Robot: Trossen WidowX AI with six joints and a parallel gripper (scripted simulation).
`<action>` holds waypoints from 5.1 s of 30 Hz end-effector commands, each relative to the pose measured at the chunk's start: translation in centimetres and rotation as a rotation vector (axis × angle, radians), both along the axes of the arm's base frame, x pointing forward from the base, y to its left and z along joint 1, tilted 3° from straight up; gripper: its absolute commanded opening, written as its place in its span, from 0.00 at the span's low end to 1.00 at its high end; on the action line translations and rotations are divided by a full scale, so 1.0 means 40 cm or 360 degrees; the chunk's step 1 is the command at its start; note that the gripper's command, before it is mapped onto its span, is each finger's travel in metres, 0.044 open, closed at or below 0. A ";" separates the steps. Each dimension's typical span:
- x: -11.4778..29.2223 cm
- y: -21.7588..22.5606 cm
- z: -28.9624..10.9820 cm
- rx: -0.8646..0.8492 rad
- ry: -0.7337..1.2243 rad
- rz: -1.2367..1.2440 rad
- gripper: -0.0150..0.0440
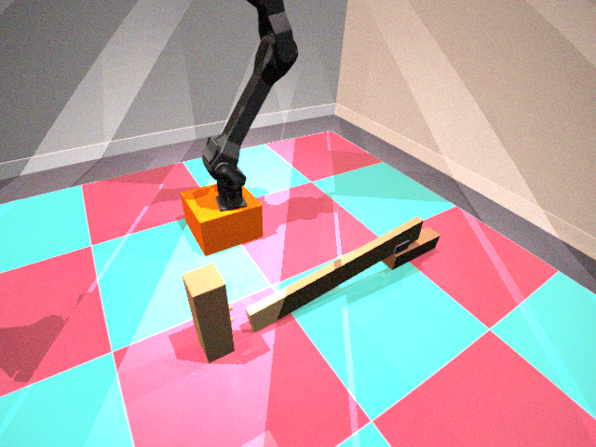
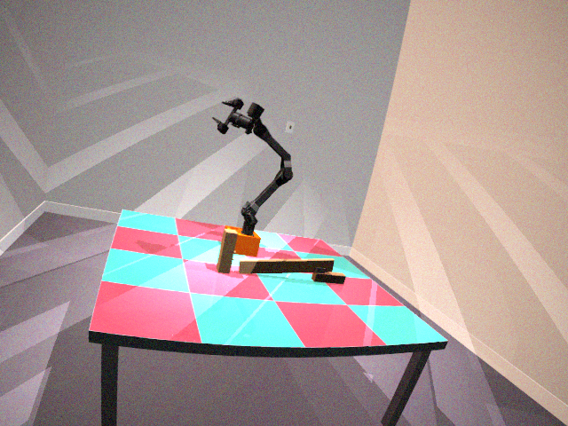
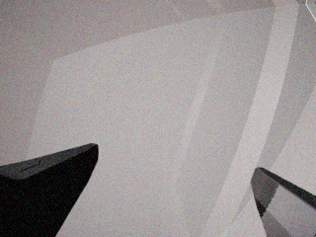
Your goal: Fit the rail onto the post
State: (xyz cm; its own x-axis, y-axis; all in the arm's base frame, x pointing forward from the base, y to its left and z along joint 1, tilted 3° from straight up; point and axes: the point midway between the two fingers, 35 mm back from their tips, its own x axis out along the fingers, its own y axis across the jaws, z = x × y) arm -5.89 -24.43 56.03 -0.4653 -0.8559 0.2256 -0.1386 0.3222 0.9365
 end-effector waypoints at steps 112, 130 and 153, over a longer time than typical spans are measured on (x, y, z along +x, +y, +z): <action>0.850 0.679 -1.534 -0.4775 0.4894 0.1708 0.82; 0.850 0.679 -1.534 -0.4775 0.4894 0.1708 0.25; 0.852 0.677 -1.519 -0.4774 0.4894 0.1708 0.25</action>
State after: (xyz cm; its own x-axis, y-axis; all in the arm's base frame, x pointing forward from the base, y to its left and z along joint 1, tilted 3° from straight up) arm 28.10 2.56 -5.01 -0.0267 -0.0050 -0.9996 -0.9833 -0.1797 0.0271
